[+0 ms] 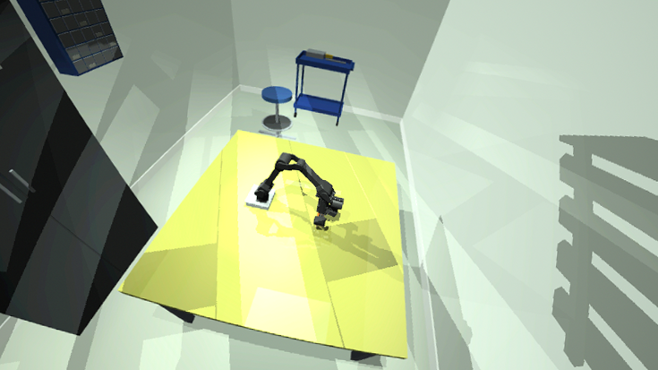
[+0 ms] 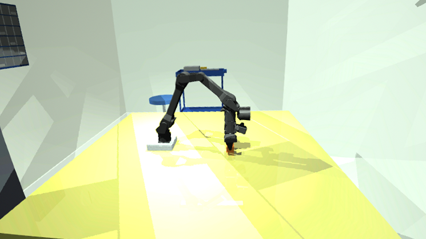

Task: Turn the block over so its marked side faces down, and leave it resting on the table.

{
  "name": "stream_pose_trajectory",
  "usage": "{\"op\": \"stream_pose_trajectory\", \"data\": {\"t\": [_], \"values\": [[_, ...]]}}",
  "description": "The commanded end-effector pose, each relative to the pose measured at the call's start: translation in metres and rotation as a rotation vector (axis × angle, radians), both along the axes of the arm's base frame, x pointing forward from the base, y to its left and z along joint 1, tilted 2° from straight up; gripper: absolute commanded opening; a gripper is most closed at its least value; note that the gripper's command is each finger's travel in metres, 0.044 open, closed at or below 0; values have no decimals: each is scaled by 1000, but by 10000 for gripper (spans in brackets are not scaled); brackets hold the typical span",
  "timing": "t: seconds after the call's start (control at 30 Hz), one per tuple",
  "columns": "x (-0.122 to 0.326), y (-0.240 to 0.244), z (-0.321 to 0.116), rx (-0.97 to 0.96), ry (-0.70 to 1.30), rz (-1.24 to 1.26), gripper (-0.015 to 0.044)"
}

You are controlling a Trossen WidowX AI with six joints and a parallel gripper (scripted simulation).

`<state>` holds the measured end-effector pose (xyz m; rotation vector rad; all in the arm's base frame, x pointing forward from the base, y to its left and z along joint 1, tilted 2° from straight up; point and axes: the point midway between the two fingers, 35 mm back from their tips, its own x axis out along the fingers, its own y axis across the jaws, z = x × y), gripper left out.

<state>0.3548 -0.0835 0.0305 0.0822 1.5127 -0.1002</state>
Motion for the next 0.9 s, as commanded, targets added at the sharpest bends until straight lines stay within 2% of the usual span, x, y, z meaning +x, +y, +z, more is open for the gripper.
{"op": "stream_pose_trajectory", "data": {"t": [0.0, 0.1, 0.27, 0.3, 0.47, 0.87], "values": [[0, -1, 0, -4, -1, 0, 163], [0, -1, 0, -4, -1, 0, 143], [-1, 0, 25, -4, -1, 0, 11], [-1, 0, 28, -4, -1, 0, 0], [-1, 0, 29, -5, -11, 0, 0], [2, -1, 22, -23, -192, -2, 0]]}}
